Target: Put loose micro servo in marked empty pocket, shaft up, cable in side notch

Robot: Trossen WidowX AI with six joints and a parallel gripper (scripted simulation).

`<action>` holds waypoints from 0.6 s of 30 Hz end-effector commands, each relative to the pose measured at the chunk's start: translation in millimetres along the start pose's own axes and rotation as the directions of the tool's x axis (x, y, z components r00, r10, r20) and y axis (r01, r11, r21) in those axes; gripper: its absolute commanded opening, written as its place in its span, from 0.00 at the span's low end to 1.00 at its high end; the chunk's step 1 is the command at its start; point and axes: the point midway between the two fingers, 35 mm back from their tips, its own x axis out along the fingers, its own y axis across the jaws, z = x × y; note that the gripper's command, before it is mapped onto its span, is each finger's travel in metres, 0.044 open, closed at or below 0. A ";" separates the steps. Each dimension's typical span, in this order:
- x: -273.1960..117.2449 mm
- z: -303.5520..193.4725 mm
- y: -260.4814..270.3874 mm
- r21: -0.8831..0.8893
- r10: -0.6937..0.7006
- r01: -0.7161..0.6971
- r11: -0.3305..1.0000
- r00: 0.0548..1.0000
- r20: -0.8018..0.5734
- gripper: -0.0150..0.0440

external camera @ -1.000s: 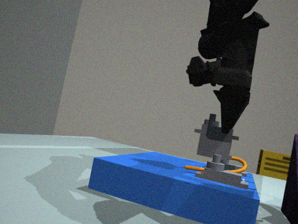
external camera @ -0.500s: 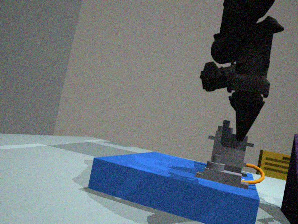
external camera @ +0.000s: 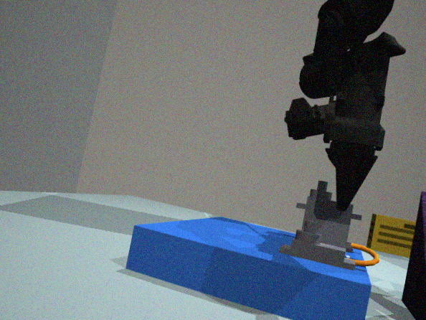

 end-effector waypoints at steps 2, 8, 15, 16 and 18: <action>0.9 0.7 0.1 0.005 0.002 -0.002 1.000 1.000 0.005 0.25; 6.3 0.7 0.2 0.005 0.002 -0.002 1.000 1.000 0.005 0.25; 13.3 0.7 0.3 0.005 0.002 -0.002 1.000 1.000 0.005 0.25; 14.3 0.7 0.3 0.005 0.002 -0.002 1.000 1.000 0.005 0.25; 16.0 0.8 0.3 0.005 0.002 -0.002 1.000 1.000 0.005 0.25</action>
